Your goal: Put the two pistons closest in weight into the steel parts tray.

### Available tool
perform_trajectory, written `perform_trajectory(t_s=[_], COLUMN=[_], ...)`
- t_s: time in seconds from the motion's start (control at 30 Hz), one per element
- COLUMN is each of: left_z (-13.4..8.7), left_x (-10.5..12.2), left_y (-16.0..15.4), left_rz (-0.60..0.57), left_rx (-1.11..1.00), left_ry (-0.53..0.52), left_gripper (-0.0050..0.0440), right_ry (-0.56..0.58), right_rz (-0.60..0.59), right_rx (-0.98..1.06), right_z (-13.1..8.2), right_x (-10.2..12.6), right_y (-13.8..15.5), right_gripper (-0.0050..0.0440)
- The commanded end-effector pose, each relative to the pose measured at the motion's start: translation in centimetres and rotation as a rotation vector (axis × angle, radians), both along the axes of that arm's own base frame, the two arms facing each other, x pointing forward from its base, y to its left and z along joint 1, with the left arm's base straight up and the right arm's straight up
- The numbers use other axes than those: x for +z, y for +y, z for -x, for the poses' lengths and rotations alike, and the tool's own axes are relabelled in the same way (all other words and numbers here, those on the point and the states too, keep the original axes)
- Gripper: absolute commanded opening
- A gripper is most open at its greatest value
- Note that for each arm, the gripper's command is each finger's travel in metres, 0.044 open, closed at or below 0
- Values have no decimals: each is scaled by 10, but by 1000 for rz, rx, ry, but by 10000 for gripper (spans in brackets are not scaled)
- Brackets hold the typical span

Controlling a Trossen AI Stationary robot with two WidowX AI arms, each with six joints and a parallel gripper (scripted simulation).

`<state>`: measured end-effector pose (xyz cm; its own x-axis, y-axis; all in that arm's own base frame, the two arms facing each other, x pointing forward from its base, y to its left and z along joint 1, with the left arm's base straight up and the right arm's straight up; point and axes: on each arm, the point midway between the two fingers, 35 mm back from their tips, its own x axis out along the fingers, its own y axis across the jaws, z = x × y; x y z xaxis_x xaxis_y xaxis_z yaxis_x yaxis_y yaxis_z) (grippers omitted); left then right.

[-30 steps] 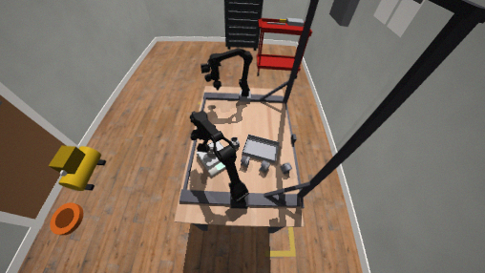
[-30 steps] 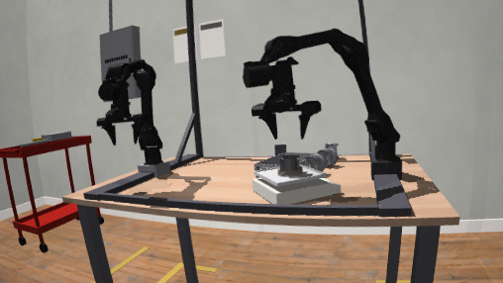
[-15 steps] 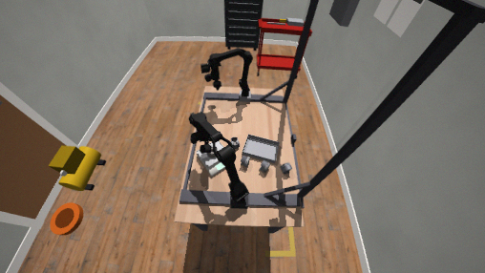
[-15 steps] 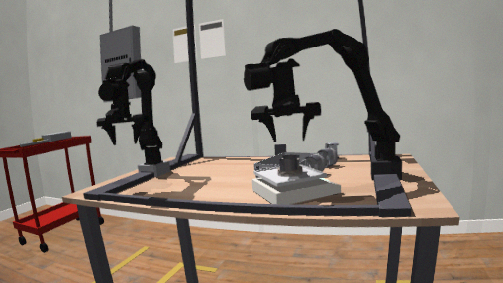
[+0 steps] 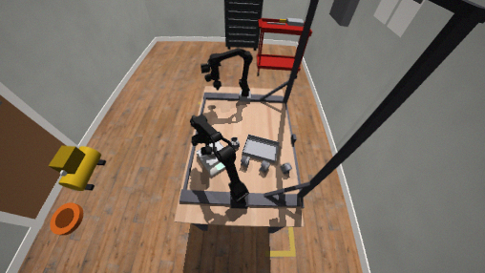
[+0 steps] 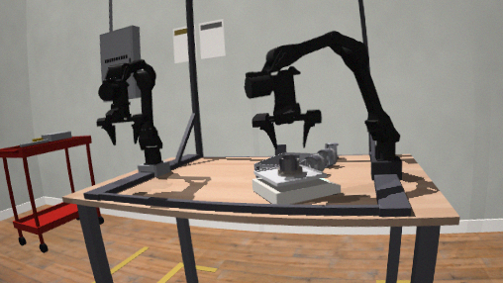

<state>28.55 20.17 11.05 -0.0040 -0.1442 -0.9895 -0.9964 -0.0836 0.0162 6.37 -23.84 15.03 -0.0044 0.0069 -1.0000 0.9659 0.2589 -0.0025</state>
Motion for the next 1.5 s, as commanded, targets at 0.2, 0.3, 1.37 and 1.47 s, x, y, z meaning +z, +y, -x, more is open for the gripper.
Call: perform_trajectory(t_s=[0.2,0.3,1.37,1.47], left_z=[-3,-3,-6,-6], left_x=[-10,-17,-41,-41], left_y=[-3,-4,-5,-5], left_rz=[-10,-7,-24,-24], left_rx=[-1,-1,-2,-2], left_ry=[-21,-17,-35,-35], left_gripper=[378,378,158,158], right_ry=[-11,-11,-11,-11], right_rz=[30,30,30,30], right_rx=[-1,-1,-1,-1], right_z=[-1,-1,-1,-1], right_x=[8,8,8,8], right_y=[-5,-5,-5,-5], right_gripper=[400,400,400,400])
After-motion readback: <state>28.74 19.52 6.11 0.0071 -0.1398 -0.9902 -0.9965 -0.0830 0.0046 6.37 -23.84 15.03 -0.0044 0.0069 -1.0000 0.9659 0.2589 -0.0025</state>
